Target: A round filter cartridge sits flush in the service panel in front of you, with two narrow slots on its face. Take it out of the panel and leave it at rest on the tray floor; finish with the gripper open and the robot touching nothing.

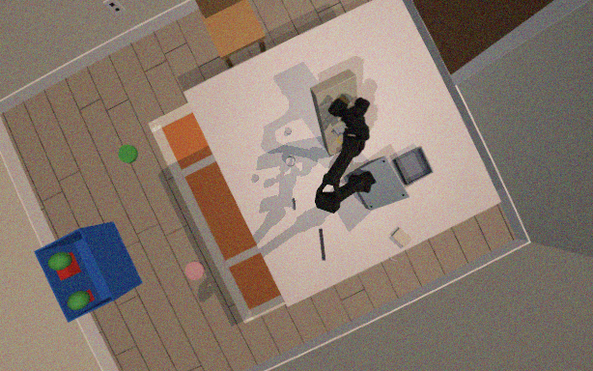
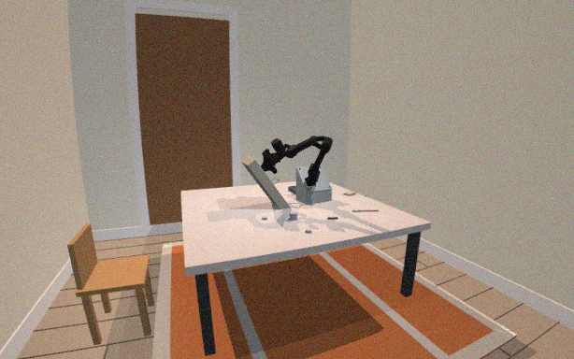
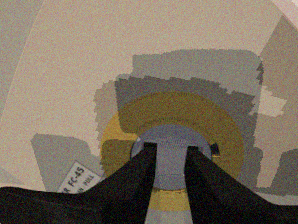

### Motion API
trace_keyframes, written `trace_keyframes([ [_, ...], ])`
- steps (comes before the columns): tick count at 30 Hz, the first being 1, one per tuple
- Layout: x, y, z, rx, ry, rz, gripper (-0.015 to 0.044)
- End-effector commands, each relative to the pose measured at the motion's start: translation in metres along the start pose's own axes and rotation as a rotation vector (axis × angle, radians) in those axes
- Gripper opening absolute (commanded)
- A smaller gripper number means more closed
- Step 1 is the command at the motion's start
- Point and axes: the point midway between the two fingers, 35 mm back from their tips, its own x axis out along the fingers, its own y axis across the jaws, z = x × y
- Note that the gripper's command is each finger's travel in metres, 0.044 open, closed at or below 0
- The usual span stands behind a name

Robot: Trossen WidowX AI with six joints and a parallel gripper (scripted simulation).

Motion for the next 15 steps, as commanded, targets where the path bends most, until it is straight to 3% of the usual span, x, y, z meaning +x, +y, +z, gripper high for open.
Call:
trace_keyframes([
  [1,0.0055,0.0006,-0.0010,-0.140,-0.005,-0.011,0.0000],
  [15,0.0047,0.0006,-0.0010,-0.531,-0.003,-0.012,0.0000],
])
